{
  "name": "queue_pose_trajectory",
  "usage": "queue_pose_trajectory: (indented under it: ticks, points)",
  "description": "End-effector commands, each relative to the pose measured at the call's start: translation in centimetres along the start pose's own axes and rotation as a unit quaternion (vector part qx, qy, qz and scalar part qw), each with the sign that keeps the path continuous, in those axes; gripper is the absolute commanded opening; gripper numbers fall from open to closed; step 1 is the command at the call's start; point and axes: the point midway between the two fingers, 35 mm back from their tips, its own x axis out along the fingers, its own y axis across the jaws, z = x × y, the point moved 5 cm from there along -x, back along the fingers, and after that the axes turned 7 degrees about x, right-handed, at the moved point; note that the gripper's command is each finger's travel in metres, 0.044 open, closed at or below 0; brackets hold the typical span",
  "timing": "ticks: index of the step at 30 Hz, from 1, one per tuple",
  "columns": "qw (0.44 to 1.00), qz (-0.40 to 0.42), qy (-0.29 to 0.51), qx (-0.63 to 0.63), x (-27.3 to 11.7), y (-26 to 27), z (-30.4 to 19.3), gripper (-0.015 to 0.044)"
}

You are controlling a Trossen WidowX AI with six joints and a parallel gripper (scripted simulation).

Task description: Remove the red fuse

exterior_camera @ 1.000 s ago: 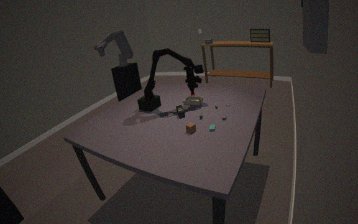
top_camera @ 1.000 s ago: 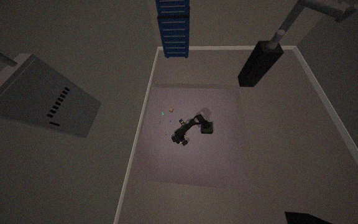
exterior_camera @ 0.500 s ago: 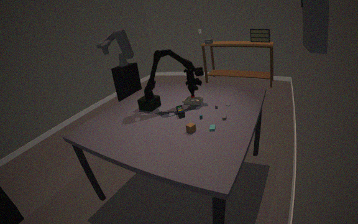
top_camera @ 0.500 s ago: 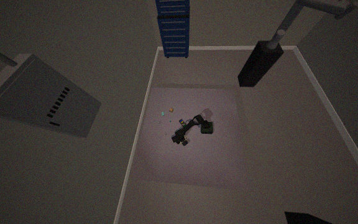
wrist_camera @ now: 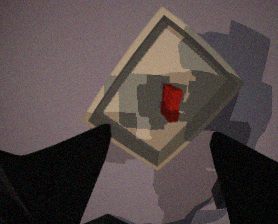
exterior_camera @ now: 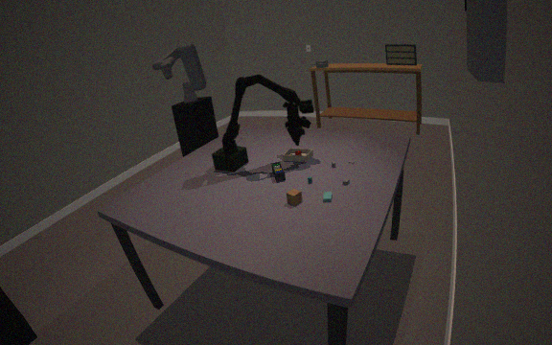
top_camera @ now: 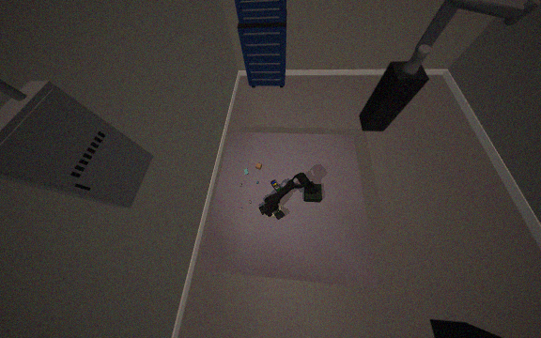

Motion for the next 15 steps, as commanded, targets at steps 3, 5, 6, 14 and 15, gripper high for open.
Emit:
queue_pose_trajectory:
  ticks: [3, 5, 6, 14, 15]
  points:
    - [1.0, -0.002, -0.012, 0.003, -1.62, -0.03, 0.19, 0.033]
    - [1.0, -0.002, -0.012, 0.003, -1.62, -0.03, 0.19, 0.033]
    - [1.0, -0.002, -0.012, 0.003, -1.62, -0.03, 0.19, 0.033]
    - [1.0, 0.0, -0.012, 0.0, -1.59, -0.01, 0.21, 0.033]
    - [1.0, 0.0, -0.012, 0.0, -1.59, -0.01, 0.21, 0.033]
